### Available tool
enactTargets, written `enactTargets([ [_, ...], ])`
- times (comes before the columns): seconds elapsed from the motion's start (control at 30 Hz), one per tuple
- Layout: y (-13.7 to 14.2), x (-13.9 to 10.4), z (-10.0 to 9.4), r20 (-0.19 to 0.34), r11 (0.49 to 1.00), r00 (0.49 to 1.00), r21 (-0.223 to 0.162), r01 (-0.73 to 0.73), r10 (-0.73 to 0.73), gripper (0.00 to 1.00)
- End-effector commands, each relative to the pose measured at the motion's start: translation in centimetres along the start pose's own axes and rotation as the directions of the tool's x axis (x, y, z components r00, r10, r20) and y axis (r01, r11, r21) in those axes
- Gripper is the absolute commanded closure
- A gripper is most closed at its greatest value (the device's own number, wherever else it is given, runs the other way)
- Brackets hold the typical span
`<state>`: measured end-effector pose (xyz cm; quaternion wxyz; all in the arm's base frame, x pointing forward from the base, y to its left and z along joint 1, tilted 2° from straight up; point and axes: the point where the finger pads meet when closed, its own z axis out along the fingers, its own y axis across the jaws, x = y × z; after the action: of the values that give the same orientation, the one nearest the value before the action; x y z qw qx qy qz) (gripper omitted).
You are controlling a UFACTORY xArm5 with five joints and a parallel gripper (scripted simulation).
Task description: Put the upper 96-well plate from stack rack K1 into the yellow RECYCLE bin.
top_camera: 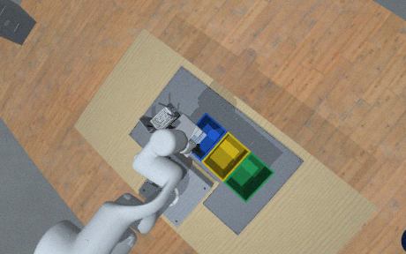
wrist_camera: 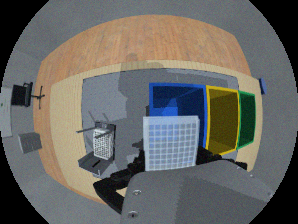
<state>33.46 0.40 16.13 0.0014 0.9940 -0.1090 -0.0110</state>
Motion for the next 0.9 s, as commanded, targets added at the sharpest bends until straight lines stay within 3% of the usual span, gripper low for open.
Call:
enactTargets([
  [0.0,1.5,0.5,-0.1,-0.004,1.0,1.0,0.002,0.001,-0.001,1.0],
  [0.87,8.7,2.4,0.1,-0.009,1.0,1.0,0.005,0.001,-0.001,1.0],
])
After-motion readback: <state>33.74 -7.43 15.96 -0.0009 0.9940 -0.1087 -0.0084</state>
